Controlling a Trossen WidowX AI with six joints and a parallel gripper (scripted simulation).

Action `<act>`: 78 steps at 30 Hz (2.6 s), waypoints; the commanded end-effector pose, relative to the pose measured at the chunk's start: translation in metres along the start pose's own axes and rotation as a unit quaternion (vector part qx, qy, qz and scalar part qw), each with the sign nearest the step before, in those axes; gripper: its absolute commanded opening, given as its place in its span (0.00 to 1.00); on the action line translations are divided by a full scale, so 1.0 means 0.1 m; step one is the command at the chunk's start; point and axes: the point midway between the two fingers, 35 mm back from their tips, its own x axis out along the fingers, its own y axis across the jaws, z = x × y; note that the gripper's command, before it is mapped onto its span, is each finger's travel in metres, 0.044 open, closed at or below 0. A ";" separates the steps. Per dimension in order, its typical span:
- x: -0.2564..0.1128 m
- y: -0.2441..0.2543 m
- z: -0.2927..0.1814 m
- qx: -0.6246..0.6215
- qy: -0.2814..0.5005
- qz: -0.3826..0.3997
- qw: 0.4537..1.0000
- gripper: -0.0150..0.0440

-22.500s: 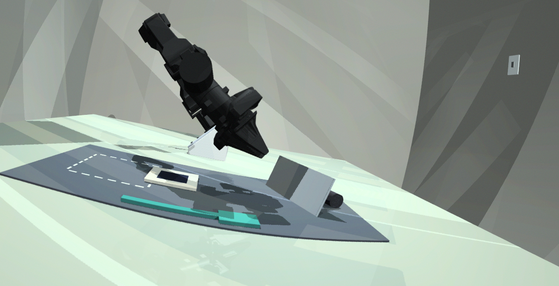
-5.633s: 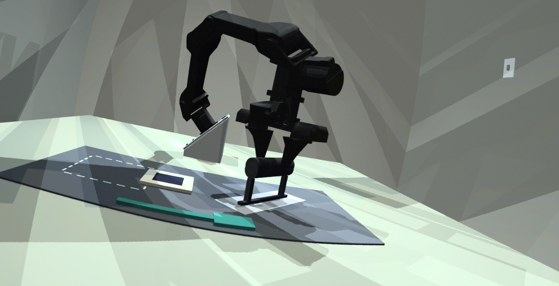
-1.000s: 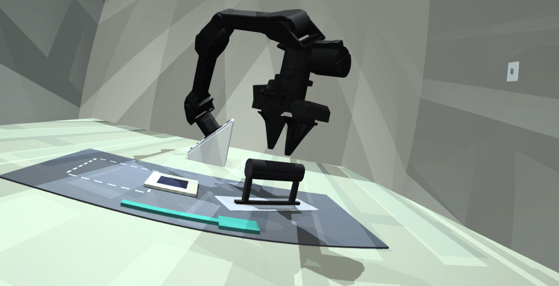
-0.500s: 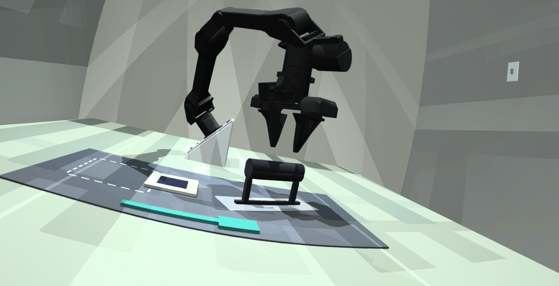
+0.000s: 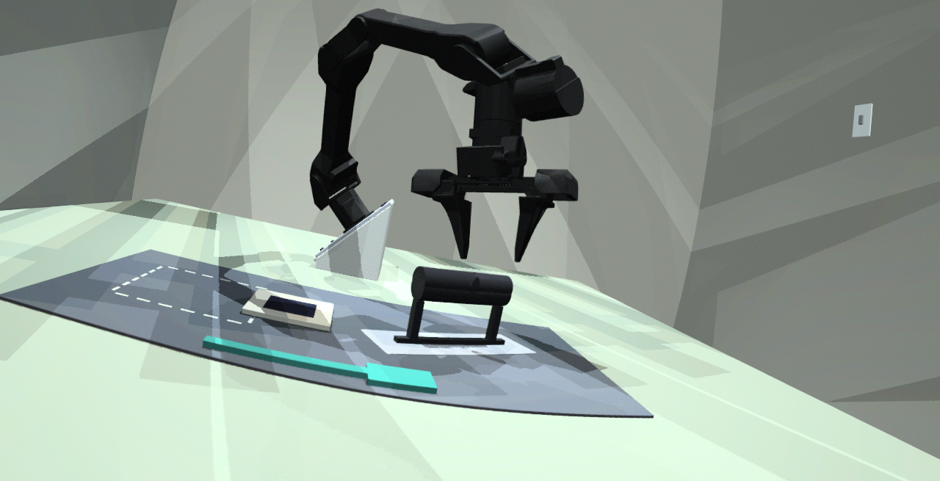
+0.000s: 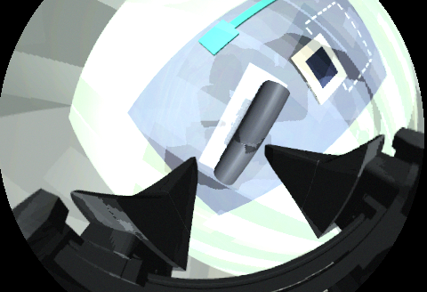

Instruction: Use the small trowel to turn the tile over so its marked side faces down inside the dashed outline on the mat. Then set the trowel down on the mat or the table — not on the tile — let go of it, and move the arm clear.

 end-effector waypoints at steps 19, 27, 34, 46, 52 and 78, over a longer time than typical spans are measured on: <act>0.07 0.03 0.00 -0.315 -0.064 0.072 0.944 0.76; 0.09 0.01 0.01 -0.434 -0.104 0.085 0.891 0.76; 0.10 -0.02 0.02 -0.528 -0.143 0.087 0.832 0.76; 0.10 -0.11 0.02 -0.667 -0.208 0.069 0.712 0.76; 0.09 -0.17 -0.01 -0.729 -0.239 0.049 0.639 0.76; 0.22 -0.67 -0.05 -0.896 -0.316 -0.112 0.291 0.76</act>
